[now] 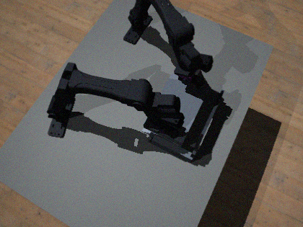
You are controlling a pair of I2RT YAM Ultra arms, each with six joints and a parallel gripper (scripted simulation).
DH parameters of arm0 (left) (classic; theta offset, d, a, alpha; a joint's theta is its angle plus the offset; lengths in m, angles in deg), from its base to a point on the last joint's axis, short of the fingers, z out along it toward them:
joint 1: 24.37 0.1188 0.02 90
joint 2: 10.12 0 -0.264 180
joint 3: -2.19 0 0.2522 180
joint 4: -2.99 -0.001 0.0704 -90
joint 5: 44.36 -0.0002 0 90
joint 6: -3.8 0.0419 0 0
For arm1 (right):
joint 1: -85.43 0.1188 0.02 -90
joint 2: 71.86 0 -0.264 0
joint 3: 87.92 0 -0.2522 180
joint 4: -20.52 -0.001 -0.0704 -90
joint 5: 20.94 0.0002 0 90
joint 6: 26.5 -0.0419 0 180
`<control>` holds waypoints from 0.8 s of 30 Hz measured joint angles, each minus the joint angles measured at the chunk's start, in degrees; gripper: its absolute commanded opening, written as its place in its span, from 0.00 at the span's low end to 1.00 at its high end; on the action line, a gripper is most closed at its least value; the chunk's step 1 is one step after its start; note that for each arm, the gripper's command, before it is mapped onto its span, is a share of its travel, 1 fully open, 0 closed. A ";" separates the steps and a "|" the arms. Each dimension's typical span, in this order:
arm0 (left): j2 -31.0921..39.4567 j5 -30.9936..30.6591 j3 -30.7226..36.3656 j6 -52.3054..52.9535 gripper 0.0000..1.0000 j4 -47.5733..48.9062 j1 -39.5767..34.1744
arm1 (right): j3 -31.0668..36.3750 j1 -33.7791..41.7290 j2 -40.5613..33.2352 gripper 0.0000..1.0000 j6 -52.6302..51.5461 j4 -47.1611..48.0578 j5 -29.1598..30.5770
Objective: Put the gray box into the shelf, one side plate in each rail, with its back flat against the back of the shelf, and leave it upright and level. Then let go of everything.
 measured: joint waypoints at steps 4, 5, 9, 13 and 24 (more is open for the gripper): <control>-1.84 -0.22 -2.27 0.57 0.15 -0.35 0.63 | -2.93 -0.37 2.21 0.15 0.35 -0.72 -0.09; -2.23 -0.26 -2.86 0.74 0.15 -0.44 0.81 | -3.76 -0.44 2.73 0.15 0.44 -0.94 -0.11; -4.09 -0.42 -5.51 1.46 0.15 -1.01 1.55 | -7.39 -0.70 5.14 0.15 0.70 -1.99 -0.20; -5.44 -0.52 -7.65 1.88 0.15 -1.60 2.03 | -10.25 -0.92 6.93 0.15 0.90 -2.91 -0.28; -9.84 -0.85 -14.51 3.15 0.15 -3.85 3.26 | -20.11 -1.49 12.85 0.15 1.44 -6.84 -0.46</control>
